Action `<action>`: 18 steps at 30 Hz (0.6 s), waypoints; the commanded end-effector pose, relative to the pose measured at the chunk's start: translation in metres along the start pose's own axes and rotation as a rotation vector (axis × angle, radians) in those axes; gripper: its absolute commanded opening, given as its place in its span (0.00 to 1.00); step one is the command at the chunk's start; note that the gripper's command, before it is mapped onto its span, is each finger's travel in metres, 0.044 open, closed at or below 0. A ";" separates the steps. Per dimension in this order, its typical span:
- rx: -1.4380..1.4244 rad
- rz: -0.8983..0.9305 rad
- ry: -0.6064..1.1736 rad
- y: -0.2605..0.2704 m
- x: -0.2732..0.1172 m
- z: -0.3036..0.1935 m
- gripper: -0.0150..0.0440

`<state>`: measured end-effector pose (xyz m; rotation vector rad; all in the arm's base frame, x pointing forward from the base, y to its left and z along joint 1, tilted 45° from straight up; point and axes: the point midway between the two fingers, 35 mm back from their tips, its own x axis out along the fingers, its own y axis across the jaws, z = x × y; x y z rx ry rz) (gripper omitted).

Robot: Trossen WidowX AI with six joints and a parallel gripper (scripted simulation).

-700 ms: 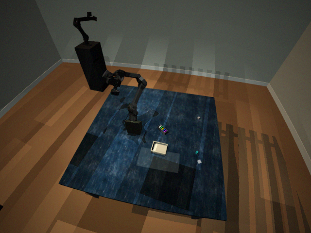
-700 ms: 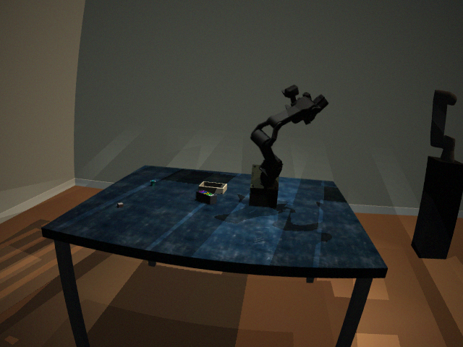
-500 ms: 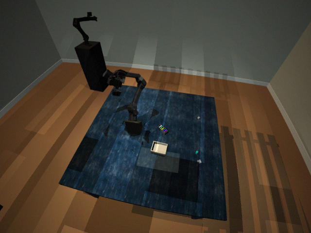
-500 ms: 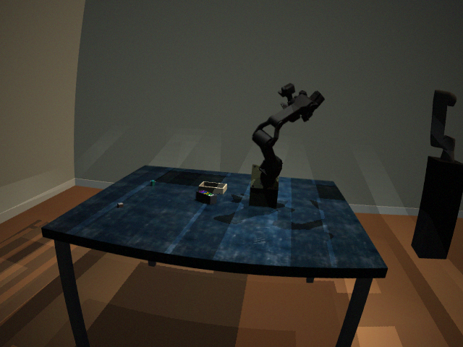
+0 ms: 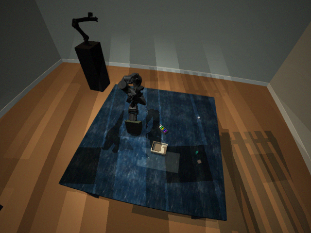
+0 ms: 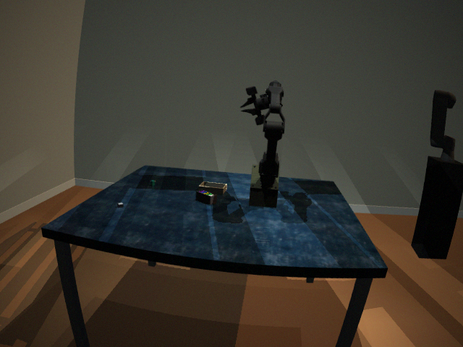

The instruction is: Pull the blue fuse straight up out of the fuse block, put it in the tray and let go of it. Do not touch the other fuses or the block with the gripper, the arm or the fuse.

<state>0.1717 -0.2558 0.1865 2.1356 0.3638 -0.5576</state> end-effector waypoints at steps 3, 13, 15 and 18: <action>0.120 -0.275 0.150 -0.032 0.085 -0.040 0.36; 0.300 -0.758 0.202 -0.119 0.179 -0.121 0.36; 0.322 -0.861 0.182 -0.144 0.191 -0.139 0.36; 0.343 -1.012 0.132 -0.183 0.204 -0.164 0.36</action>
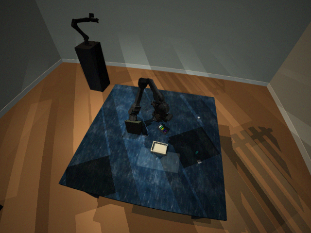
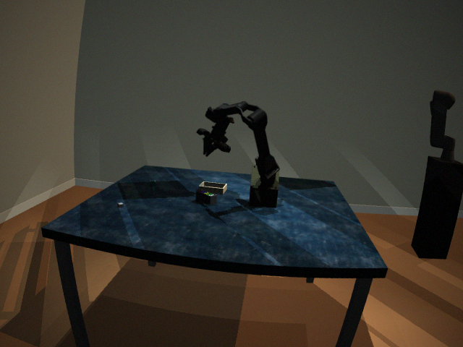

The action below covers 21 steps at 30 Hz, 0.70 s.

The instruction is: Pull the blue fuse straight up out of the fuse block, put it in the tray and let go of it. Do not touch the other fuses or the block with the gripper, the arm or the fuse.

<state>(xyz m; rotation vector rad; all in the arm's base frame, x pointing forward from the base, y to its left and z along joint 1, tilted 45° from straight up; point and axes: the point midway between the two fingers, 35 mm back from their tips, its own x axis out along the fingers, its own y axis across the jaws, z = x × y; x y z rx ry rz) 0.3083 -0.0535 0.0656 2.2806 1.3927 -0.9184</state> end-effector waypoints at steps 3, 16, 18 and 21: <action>0.124 -0.284 -0.136 -0.047 0.089 -0.015 0.36; 0.162 -0.379 -0.215 -0.066 0.122 -0.014 0.36; 0.162 -0.379 -0.215 -0.067 0.123 -0.014 0.36; 0.162 -0.379 -0.215 -0.068 0.125 -0.013 0.36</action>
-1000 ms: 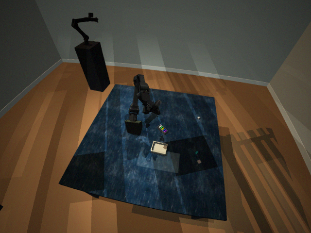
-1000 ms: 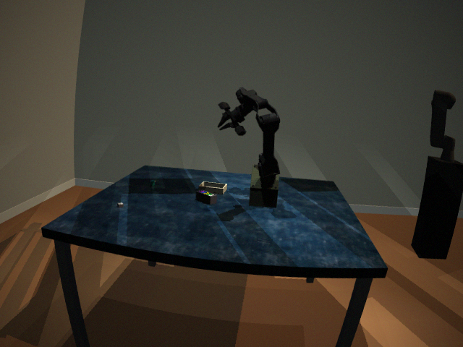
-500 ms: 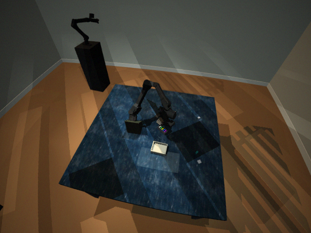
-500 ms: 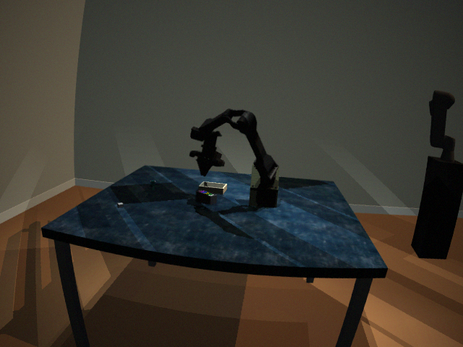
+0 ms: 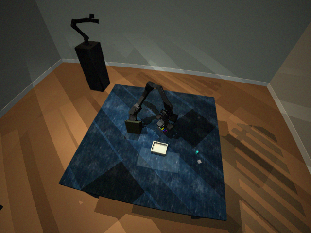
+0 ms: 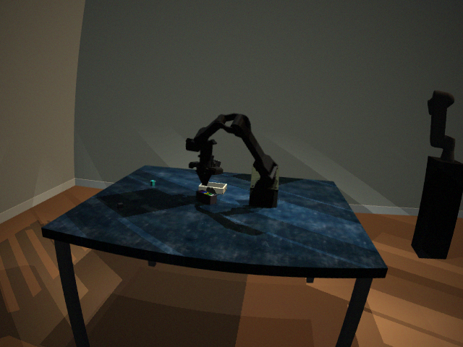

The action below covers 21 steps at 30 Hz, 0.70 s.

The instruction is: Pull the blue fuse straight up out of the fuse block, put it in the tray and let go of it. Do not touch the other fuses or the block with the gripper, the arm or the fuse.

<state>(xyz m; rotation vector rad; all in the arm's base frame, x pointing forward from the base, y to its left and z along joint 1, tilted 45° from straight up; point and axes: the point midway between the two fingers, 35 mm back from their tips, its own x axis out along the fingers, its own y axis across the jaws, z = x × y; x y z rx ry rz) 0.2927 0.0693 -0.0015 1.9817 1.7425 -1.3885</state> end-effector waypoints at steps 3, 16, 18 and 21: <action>0.003 0.003 -0.004 0.002 0.005 0.000 0.36; 0.003 0.003 -0.003 0.002 0.018 0.000 0.36; 0.003 0.003 -0.003 0.002 0.020 0.000 0.36; 0.003 0.003 -0.003 0.002 0.023 0.000 0.36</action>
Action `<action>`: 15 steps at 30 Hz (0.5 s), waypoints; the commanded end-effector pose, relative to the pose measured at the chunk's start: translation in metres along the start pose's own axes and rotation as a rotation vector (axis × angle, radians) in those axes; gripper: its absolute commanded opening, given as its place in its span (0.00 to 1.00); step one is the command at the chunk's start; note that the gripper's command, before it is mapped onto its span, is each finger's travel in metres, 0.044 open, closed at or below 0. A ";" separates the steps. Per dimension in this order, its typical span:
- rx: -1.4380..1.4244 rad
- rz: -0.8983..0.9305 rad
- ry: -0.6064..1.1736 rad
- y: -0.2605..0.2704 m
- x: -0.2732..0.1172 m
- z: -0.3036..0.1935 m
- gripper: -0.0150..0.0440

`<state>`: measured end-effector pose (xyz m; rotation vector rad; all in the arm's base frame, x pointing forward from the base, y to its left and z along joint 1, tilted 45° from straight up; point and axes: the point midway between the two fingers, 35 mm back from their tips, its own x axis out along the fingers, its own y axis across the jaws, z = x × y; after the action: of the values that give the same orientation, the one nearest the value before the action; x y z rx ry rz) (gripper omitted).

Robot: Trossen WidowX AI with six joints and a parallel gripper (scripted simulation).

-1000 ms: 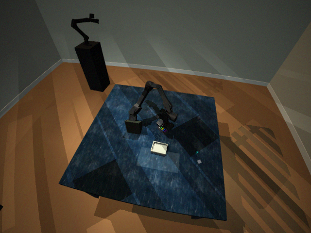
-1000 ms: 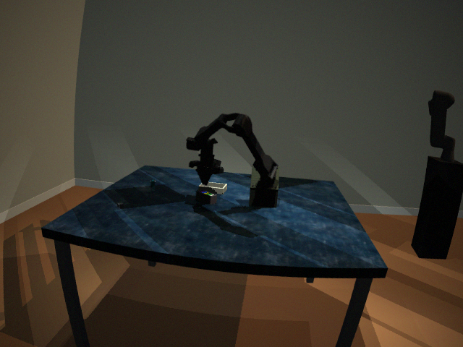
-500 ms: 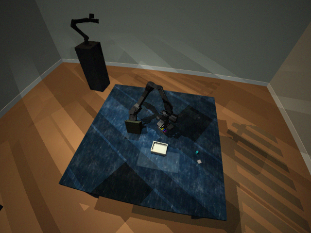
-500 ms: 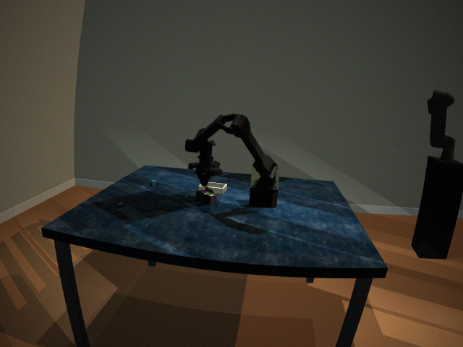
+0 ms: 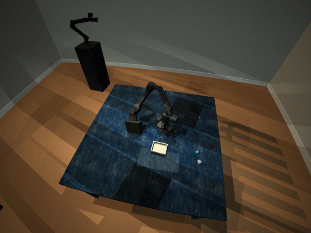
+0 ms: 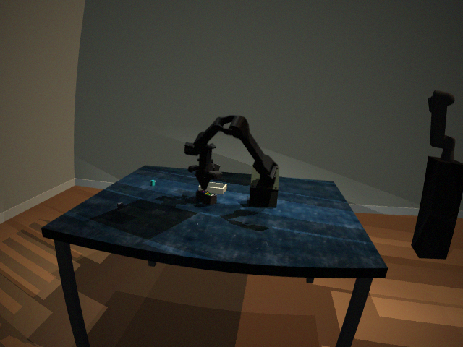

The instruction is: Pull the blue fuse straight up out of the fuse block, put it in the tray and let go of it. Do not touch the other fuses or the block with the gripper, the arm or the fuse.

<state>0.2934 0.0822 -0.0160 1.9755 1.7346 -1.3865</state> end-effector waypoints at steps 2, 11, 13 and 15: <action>0.008 -0.003 0.004 -0.001 0.006 0.001 0.36; 0.008 -0.003 0.004 -0.001 0.010 0.001 0.36; 0.008 -0.003 0.004 -0.001 0.011 0.001 0.36; 0.008 -0.003 0.004 -0.001 0.012 0.001 0.36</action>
<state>0.2914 0.0890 -0.0237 1.9753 1.7367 -1.3897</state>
